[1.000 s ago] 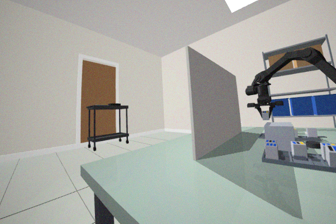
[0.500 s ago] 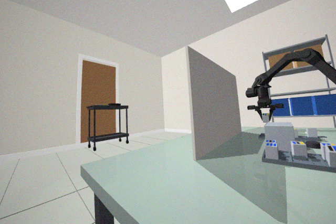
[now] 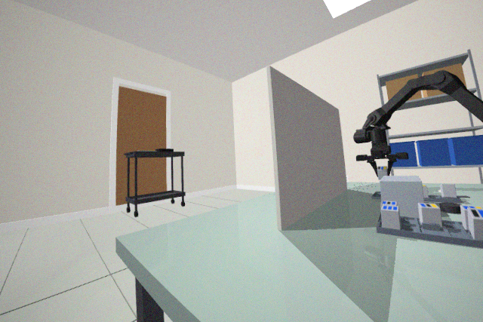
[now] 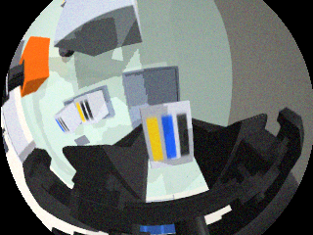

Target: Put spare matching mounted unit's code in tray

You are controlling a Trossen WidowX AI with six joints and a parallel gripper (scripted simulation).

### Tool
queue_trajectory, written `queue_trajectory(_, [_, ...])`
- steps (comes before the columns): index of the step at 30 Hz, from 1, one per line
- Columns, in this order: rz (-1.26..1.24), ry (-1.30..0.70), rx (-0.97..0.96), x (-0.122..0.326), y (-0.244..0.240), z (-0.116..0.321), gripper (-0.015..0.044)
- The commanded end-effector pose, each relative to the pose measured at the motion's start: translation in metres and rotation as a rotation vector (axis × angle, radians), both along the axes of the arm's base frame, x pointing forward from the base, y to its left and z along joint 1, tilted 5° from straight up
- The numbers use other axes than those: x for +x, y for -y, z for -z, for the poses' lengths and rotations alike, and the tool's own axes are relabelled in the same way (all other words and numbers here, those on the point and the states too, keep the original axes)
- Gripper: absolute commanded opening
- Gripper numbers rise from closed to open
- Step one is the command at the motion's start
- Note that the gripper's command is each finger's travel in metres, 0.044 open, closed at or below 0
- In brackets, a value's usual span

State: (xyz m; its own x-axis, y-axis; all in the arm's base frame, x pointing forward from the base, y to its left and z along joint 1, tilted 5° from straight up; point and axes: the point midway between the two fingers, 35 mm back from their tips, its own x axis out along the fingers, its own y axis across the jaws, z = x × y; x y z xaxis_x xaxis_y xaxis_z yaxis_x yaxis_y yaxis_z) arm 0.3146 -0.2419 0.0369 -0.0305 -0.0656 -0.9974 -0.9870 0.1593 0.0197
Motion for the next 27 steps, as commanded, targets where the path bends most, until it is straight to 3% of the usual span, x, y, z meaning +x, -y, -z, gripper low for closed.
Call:
queue_trajectory(1, [-0.005, -0.004, -0.001, -0.001, 0.0, 0.004, 0.0])
queue_trajectory(27, [-0.005, -0.005, -0.001, -0.004, 0.0, 0.03, 0.0])
